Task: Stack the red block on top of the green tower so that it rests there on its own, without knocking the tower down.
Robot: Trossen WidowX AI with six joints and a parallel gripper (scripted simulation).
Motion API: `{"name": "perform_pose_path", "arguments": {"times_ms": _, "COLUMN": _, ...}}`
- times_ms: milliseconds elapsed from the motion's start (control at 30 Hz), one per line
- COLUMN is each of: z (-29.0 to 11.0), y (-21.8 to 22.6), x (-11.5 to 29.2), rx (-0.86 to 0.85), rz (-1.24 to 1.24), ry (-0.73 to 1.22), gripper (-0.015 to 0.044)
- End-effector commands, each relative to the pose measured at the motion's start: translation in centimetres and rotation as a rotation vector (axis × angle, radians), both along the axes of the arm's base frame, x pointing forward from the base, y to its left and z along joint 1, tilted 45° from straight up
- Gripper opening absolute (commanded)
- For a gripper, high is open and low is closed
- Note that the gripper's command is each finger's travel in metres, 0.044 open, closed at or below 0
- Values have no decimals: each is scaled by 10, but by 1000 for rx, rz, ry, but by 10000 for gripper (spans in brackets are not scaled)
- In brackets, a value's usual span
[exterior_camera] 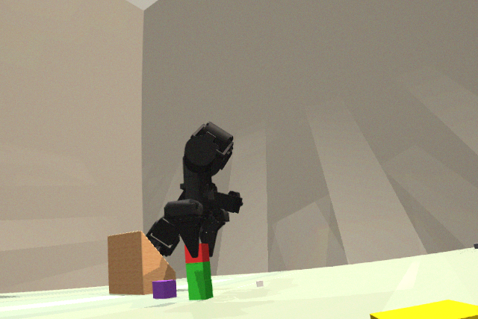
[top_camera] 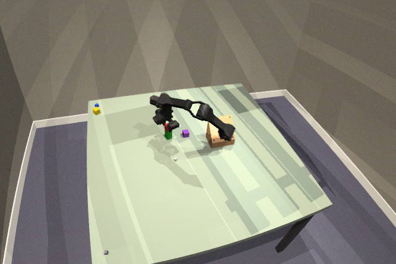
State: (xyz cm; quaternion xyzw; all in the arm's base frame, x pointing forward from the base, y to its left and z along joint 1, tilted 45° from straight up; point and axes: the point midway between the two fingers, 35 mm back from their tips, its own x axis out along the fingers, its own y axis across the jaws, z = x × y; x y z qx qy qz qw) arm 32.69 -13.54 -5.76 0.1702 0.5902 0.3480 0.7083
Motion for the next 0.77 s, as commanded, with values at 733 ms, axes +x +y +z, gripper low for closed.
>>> {"name": "perform_pose_path", "arguments": {"times_ms": 733, "z": 0, "y": 0, "x": 0, "rx": 0, "rz": 0, "ry": 0, "gripper": 440}}
